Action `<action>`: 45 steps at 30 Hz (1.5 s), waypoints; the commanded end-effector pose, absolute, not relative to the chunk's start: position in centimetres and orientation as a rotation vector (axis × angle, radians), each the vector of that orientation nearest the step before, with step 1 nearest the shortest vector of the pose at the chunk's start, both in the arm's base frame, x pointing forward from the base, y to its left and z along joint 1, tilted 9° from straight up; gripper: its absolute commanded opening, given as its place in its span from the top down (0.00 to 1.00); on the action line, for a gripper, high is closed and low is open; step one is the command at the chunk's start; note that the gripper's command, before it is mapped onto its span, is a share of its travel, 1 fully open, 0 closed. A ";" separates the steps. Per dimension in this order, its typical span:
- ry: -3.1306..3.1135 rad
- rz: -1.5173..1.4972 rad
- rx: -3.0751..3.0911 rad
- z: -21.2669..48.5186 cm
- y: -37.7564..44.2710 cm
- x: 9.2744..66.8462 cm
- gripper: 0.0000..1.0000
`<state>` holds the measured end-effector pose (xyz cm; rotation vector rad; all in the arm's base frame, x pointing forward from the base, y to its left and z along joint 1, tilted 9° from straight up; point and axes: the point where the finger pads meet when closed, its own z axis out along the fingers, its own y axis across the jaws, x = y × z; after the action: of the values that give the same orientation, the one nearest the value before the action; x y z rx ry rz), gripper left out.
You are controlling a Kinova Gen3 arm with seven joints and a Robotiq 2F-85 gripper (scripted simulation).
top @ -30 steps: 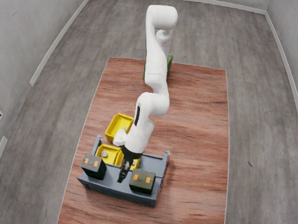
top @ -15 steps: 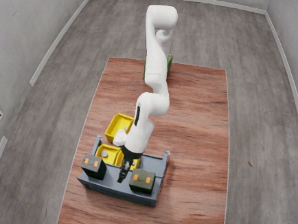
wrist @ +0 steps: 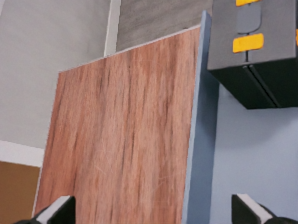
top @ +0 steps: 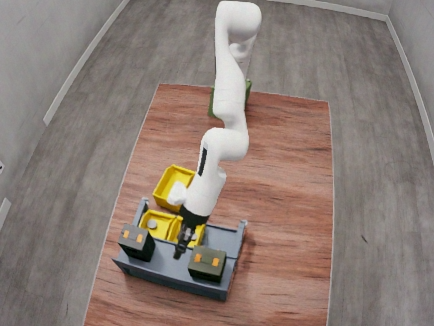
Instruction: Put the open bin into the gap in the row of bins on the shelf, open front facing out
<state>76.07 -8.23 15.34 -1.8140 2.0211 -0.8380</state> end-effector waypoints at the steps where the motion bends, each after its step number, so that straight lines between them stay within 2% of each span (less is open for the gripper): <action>1: 2.018 -0.846 -1.810 15.2 -7.9 73.0 0.00; 11: 2.018 -0.846 -1.810 15.2 -7.9 73.0 0.00; 16: 2.018 -0.845 -1.810 14.9 -7.4 68.0 0.00; 28: 2.018 -0.845 -1.810 14.9 -7.4 68.0 0.00; 33: 2.018 -0.845 -1.810 14.7 -6.9 63.1 0.00; 45: 2.018 -0.845 -1.810 14.7 -6.9 63.1 0.00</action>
<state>63.00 -6.99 14.53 -1.8133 2.0246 -0.8384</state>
